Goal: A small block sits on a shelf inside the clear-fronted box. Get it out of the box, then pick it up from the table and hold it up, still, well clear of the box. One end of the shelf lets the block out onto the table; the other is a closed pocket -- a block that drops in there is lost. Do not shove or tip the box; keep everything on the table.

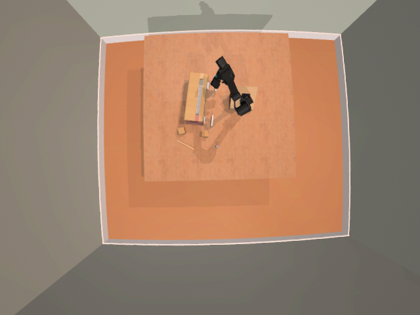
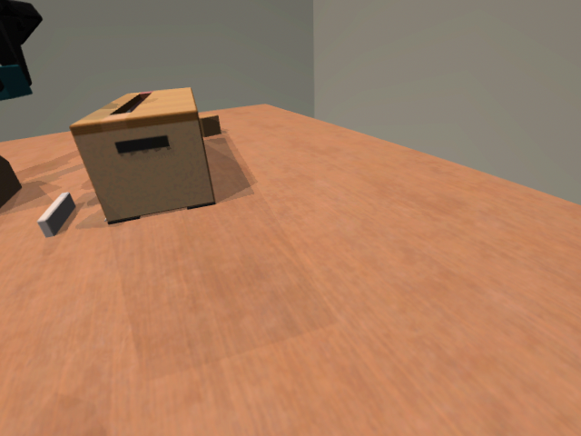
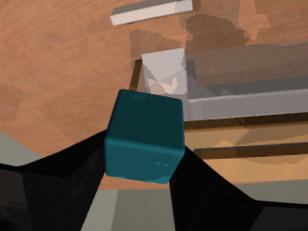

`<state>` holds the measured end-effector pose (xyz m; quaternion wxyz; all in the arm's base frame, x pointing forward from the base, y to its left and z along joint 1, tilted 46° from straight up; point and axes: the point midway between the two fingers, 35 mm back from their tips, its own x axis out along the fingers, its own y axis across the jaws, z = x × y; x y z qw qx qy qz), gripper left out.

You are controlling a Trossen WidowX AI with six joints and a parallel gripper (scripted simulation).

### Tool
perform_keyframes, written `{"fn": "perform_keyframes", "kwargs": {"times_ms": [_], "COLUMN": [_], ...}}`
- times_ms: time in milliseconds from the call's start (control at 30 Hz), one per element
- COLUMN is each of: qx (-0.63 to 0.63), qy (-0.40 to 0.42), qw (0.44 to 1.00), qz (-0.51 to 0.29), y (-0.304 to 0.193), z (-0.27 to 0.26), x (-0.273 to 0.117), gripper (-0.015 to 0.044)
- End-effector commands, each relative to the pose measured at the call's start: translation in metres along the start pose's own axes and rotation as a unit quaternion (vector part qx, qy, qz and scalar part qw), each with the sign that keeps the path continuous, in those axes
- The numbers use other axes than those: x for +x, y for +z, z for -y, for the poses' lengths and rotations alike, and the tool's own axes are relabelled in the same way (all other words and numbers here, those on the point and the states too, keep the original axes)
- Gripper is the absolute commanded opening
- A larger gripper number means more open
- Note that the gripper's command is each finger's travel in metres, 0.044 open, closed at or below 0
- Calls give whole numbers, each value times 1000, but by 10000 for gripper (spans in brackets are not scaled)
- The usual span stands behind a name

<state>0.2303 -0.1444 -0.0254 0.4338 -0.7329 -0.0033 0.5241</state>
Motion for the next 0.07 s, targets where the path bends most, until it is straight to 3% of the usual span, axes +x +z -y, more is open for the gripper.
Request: {"fn": "perform_keyframes", "kwargs": {"times_ms": [0,33], "qx": [2,2], "qy": [2,2], "qw": [1000,1000], "qz": [0,0], "y": [0,0], "z": [0,0], "x": [0,0], "gripper": [0,0]}}
